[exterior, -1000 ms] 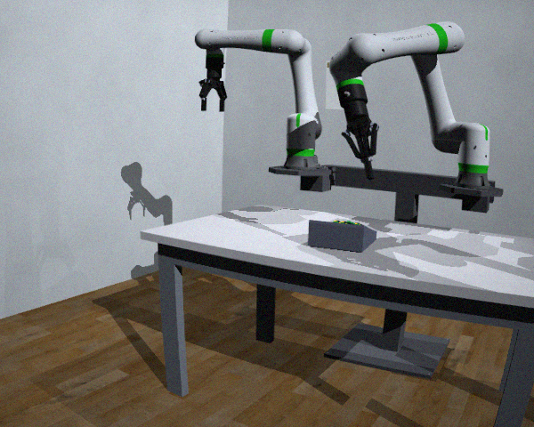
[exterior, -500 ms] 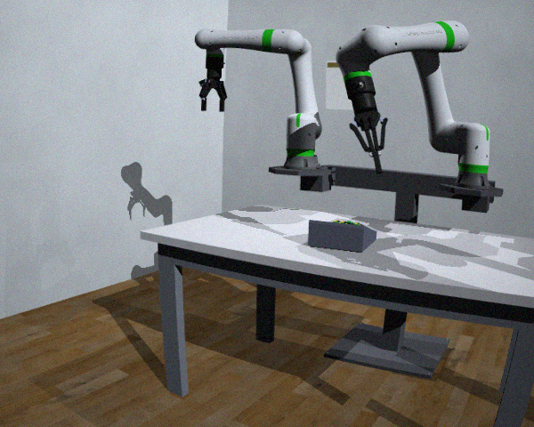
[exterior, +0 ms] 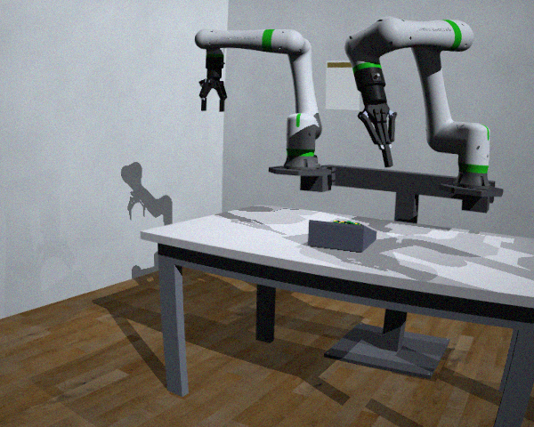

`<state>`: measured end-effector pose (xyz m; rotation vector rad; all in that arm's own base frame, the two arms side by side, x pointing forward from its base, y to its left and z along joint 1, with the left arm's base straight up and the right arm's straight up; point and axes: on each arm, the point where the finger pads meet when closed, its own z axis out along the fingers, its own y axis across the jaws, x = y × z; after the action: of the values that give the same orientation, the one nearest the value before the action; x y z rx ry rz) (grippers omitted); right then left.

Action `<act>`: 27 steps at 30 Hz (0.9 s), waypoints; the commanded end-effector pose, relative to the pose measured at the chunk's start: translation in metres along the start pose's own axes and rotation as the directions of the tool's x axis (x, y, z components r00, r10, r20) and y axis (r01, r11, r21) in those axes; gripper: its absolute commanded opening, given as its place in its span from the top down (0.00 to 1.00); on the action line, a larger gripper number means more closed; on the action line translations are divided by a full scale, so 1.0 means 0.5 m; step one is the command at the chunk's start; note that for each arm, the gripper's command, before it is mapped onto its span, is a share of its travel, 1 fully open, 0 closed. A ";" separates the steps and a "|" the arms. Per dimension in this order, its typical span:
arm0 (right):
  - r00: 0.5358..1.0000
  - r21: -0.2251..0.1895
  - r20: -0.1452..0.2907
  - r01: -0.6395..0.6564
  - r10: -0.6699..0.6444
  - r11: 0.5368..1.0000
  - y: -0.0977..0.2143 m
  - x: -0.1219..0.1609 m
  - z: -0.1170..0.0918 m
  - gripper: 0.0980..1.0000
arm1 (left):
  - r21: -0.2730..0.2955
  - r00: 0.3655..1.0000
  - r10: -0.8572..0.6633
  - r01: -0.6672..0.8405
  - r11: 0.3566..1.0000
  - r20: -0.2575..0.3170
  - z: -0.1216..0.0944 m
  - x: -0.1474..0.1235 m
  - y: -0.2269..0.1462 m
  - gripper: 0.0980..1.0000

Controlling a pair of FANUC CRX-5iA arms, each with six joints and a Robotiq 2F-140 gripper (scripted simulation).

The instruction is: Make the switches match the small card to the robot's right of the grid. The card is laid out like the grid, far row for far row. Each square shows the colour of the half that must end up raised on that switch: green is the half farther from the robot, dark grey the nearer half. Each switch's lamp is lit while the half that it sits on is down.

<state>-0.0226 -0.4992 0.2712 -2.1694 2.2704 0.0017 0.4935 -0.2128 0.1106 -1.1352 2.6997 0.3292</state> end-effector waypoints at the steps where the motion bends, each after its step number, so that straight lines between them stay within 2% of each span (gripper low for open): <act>1: 1.000 0.000 -0.002 0.000 0.000 1.000 0.000 0.001 -0.002 0.00 | -0.002 0.994 -0.106 0.106 0.994 -0.014 -0.008 -0.021 0.010 1.00; 6: 1.000 0.000 -0.002 0.000 0.000 1.000 0.000 0.001 -0.002 0.00 | -0.011 0.967 -0.252 0.251 0.968 -0.033 -0.018 -0.049 0.026 1.00; 8: 1.000 0.000 -0.002 0.000 0.000 1.000 0.000 0.001 -0.002 0.00 | -0.011 0.967 -0.252 0.251 0.968 -0.033 -0.018 -0.049 0.026 1.00; 11: 1.000 0.000 -0.002 0.000 0.000 1.000 0.000 0.001 -0.002 0.00 | -0.019 0.941 -0.337 0.336 0.942 -0.044 -0.024 -0.066 0.037 1.00; 17: 1.000 0.000 -0.002 0.000 0.000 1.000 0.000 0.001 -0.002 0.00 | -0.037 0.865 -0.498 0.497 0.867 -0.062 -0.036 -0.099 0.057 1.00; 23: 1.000 0.000 -0.002 0.000 0.000 1.000 0.000 0.001 -0.002 0.00 | -0.061 0.761 -0.644 0.641 0.765 -0.076 -0.049 -0.132 0.079 1.00; 25: 1.000 0.000 -0.002 0.000 0.000 1.000 0.000 0.001 -0.002 0.00 | -0.061 0.761 -0.644 0.641 0.765 -0.076 -0.049 -0.132 0.079 1.00; 27: 1.000 0.000 -0.002 0.000 0.000 1.000 0.000 0.001 -0.002 0.00 | -0.069 0.721 -0.688 0.685 0.725 -0.079 -0.053 -0.142 0.087 1.00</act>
<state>-0.0226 -0.4992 0.2712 -2.1694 2.2704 0.0017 0.5075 -0.1471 0.1558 -2.0348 2.1686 0.2034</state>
